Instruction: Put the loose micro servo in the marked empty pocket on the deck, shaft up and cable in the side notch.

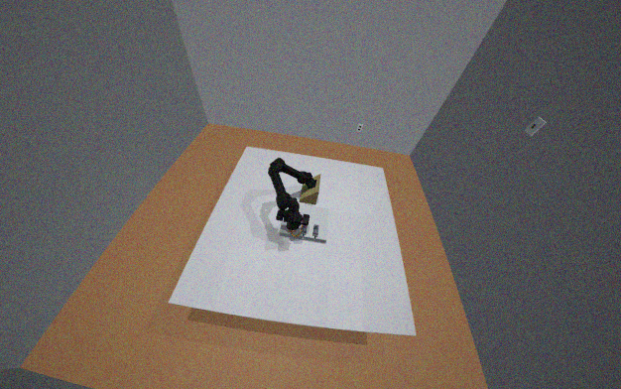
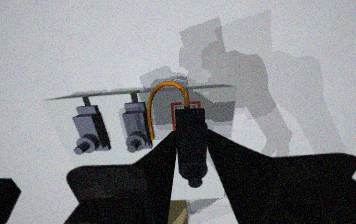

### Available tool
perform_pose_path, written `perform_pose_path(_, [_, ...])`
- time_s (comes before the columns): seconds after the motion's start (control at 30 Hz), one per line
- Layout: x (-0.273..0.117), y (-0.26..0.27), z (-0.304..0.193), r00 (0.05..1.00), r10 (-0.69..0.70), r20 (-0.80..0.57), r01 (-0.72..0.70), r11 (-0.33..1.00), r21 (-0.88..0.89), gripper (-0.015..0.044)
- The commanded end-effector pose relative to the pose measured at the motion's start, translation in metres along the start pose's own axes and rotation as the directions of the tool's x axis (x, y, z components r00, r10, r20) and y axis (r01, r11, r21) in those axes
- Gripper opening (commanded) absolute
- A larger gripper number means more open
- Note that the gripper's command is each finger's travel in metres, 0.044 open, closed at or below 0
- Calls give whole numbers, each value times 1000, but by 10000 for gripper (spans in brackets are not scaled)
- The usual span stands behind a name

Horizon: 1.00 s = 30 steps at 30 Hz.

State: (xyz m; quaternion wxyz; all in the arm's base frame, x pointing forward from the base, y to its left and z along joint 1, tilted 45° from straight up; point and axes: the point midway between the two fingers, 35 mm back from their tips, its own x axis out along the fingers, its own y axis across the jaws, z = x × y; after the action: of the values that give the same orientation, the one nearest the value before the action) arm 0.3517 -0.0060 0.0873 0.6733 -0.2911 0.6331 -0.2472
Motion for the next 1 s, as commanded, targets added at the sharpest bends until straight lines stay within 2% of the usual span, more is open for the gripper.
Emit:
perform_pose_path(0.0, [0, 1, 0, 1000, -3, 6, 3, 1000, -11, 0])
perform_pose_path(0.97, [21, 1, 0, 1000, -4, 7, 4, 1000, -11, 0])
